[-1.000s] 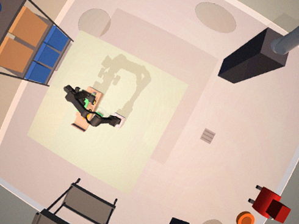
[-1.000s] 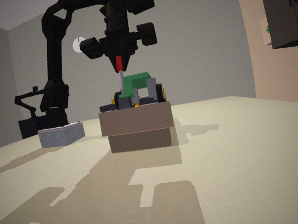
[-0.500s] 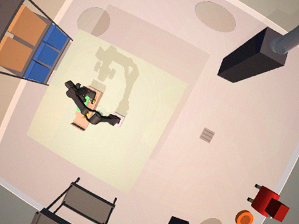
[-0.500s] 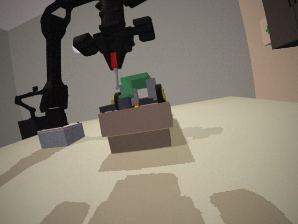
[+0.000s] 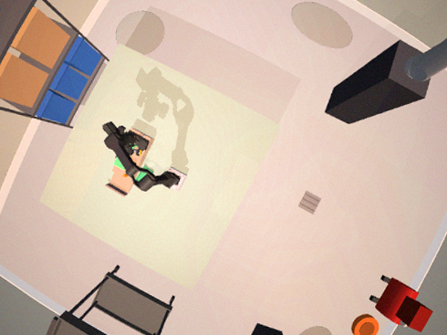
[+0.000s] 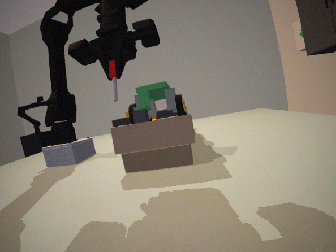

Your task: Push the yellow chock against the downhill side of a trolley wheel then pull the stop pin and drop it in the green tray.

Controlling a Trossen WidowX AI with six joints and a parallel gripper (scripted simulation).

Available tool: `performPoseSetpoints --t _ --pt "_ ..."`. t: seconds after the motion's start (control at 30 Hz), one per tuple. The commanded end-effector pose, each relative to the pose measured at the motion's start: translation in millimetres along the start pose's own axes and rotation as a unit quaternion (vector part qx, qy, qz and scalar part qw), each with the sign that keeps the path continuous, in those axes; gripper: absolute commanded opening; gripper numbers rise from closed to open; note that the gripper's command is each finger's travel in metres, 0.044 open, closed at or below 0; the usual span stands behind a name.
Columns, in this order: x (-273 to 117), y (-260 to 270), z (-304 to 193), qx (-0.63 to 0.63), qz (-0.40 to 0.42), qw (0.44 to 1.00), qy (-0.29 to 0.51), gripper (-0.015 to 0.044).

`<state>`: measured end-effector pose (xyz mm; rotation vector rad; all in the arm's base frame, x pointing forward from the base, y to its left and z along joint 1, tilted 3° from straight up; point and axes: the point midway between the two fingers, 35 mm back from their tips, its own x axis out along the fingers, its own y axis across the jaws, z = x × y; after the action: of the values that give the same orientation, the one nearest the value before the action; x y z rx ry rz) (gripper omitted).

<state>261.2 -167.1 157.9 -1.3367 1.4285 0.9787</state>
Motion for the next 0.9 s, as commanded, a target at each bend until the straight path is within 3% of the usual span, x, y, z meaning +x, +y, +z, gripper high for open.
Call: performPoseSetpoints --t 0.0,0.47,0.87 --pt "1.1 12.7 0.6 -0.003 0.001 1.0 -0.001 0.0" --pt "3.0 51.1 2.0 -0.003 0.003 1.0 -0.001 0.0" --pt "-3.8 47.4 45.4 -0.003 0.002 1.0 -0.004 0.0"
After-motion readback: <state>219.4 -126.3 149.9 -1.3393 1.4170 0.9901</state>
